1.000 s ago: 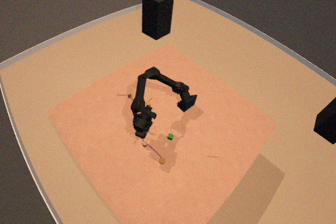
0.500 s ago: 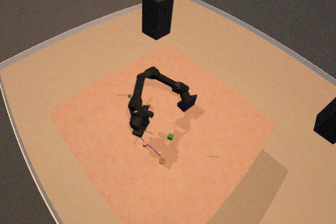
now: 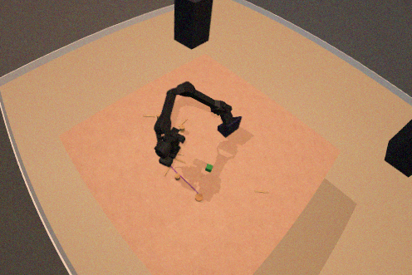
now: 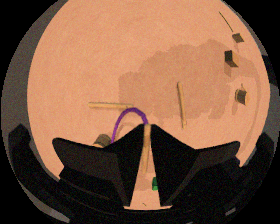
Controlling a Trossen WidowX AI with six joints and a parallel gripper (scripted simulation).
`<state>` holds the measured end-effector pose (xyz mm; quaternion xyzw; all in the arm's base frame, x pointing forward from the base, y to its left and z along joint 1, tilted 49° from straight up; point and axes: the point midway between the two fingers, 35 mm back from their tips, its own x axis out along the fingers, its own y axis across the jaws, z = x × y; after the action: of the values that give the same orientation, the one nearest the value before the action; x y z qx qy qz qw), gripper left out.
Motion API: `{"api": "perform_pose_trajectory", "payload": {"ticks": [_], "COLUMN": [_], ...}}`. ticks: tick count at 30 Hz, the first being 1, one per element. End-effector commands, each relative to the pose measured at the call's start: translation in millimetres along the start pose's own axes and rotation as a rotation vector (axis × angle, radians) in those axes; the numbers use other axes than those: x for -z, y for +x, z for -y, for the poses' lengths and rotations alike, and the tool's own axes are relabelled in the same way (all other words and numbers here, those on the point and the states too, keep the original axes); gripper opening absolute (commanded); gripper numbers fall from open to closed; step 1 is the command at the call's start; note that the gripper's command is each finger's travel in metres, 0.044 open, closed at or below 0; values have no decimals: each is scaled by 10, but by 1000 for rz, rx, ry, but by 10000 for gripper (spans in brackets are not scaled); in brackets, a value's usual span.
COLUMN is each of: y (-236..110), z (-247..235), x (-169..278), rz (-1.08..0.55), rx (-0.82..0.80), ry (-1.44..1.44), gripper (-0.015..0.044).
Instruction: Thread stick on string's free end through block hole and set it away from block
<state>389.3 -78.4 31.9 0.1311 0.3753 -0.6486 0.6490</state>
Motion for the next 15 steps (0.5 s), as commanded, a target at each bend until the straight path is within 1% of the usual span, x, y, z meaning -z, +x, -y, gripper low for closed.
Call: {"api": "perform_pose_trajectory", "payload": {"ticks": [1, 15], "y": [-13, 73], "z": [-3, 67], "x": [-68, -25], "rz": [8, 8], "rx": [-3, -2], "ry": [0, 0], "gripper": [0, 0]}}
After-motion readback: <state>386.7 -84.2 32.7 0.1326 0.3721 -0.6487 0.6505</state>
